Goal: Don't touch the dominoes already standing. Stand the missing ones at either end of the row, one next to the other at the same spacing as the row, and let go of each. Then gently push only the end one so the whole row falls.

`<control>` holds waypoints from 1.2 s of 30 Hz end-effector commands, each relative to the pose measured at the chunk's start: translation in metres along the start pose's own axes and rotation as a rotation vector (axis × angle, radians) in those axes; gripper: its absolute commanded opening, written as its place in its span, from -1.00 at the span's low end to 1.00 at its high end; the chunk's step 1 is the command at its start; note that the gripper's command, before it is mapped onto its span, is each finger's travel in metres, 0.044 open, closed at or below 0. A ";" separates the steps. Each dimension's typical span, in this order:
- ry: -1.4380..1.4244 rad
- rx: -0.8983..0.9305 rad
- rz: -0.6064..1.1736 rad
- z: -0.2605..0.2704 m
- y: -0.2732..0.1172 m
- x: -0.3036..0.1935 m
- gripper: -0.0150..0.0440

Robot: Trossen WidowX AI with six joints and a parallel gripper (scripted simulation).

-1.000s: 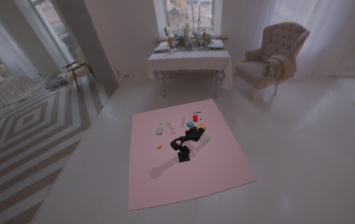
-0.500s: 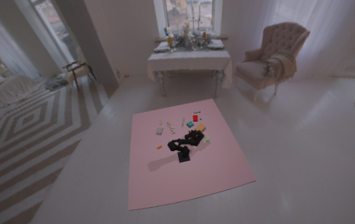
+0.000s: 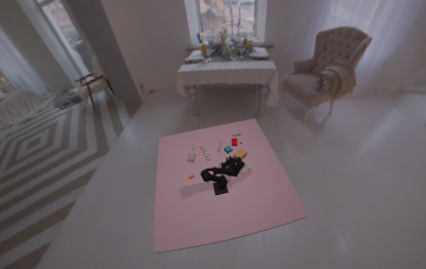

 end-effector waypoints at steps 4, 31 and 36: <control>-0.007 0.005 -0.006 0.001 0.000 0.001 -0.13; -0.021 0.006 -0.003 -0.022 0.009 -0.037 -0.13; -0.024 0.007 -0.003 -0.024 0.010 -0.045 -0.13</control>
Point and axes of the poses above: the point midway between the two fingers, 35 mm back from their tips, its own y axis out along the fingers, its own z axis across the jaws, x = y × z, the point moved 4 cm from there along -y, back along the fingers, and after that the axes turned 6 degrees about y, right-handed, at the moved point
